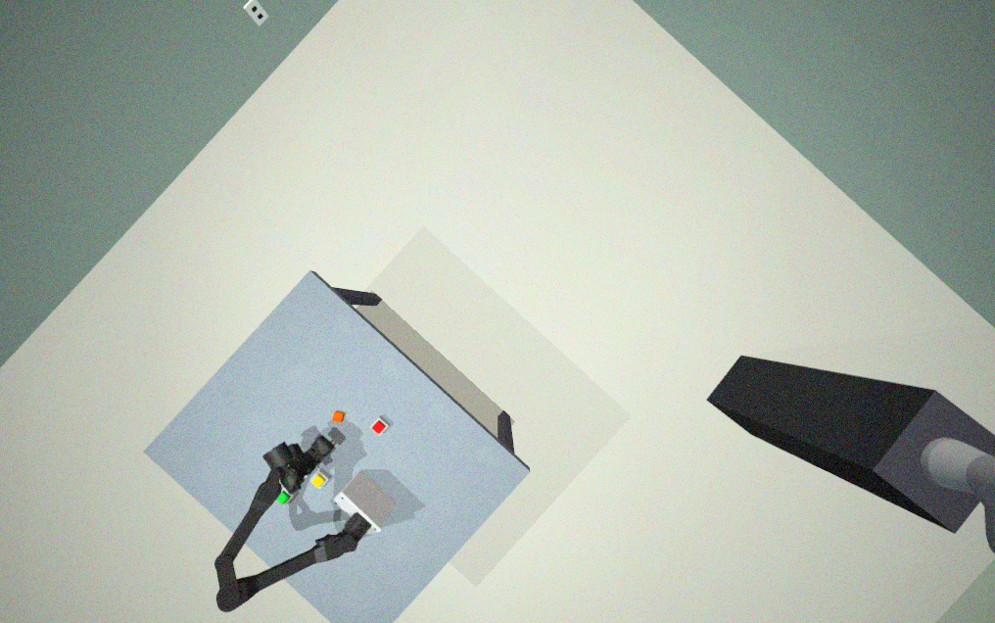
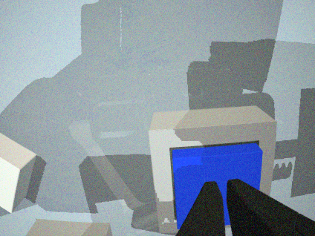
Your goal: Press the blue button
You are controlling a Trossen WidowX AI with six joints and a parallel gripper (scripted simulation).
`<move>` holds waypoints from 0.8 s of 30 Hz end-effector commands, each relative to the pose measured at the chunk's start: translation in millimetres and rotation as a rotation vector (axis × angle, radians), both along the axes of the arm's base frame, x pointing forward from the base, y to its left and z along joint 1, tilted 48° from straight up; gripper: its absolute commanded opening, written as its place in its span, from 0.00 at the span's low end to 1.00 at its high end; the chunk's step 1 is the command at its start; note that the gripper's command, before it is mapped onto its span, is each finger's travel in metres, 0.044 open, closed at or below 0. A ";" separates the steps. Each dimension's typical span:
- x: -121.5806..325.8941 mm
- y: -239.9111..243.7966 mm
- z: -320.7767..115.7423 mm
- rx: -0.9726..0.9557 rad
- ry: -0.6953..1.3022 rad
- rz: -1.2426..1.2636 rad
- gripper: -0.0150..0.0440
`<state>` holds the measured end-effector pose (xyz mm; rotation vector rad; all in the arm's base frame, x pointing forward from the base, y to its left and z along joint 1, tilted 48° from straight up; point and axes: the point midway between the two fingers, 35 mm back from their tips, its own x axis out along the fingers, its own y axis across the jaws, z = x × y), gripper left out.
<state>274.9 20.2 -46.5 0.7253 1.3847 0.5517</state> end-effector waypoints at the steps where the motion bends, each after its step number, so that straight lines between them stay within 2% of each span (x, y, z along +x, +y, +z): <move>1: -0.7 2.2 -0.8 0.005 0.004 -0.002 0.29; 14: -0.7 2.2 -0.8 0.005 0.004 -0.002 0.29; 18: -4.0 -20.6 19.5 0.003 0.004 -0.001 0.29; 22: -4.5 -22.4 21.4 0.004 0.005 -0.002 0.29; 24: -3.1 -20.9 25.6 0.002 0.006 -0.002 0.38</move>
